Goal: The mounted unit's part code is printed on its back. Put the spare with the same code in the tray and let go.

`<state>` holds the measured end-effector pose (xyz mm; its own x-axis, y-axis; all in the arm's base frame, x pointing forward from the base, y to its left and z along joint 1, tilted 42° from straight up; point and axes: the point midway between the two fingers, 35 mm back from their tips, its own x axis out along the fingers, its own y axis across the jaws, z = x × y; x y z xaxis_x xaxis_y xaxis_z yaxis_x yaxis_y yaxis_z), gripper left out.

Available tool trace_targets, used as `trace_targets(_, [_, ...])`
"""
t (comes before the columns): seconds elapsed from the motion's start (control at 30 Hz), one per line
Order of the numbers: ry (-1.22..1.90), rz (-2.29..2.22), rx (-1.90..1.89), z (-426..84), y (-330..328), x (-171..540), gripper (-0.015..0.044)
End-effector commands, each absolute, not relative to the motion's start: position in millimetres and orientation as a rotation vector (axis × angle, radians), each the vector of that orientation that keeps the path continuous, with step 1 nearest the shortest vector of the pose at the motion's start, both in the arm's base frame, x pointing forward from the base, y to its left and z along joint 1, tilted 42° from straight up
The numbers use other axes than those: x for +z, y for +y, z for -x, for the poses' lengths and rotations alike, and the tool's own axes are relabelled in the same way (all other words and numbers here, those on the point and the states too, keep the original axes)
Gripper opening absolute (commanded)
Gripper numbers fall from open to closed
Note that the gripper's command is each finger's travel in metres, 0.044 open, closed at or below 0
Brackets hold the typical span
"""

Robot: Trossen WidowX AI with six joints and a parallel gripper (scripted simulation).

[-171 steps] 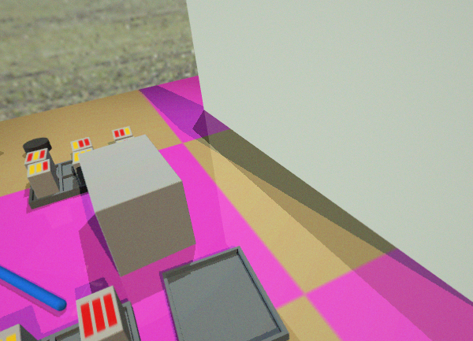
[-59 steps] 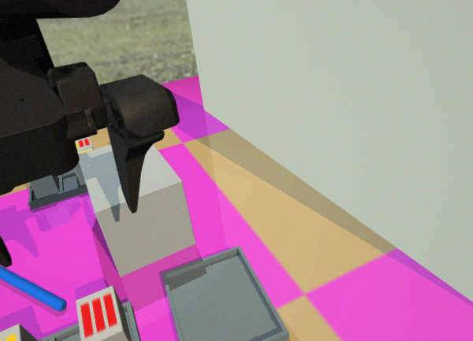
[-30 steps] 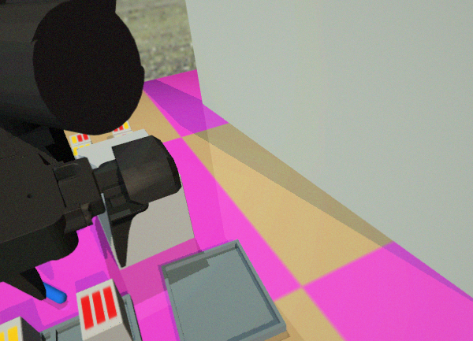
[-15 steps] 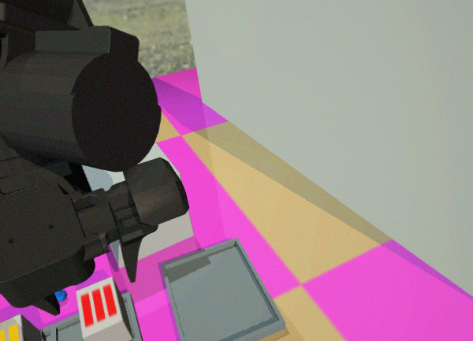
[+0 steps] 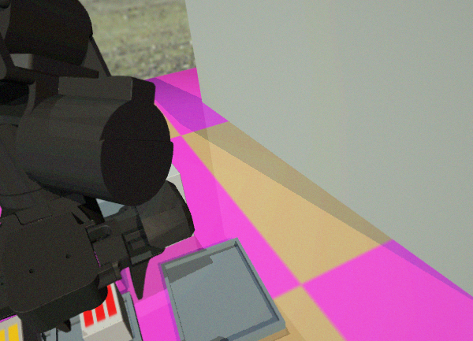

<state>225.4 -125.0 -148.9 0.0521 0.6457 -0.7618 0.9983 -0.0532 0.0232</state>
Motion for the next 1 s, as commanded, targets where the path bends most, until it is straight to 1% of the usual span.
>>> trace_targets(0.0, [1.657,-1.769,-0.794,-224.0,-117.8,-154.3,0.03])
trace_targets(0.7, [1.658,-1.77,-0.792,-223.6,-103.0,-168.3,0.03])
trace_targets(0.87, [1.659,-1.763,-0.789,-223.9,-104.2,-167.9,0.0169])
trace_targets(0.97, [1.659,-1.763,-0.789,-223.9,-104.2,-167.9,0.0149])
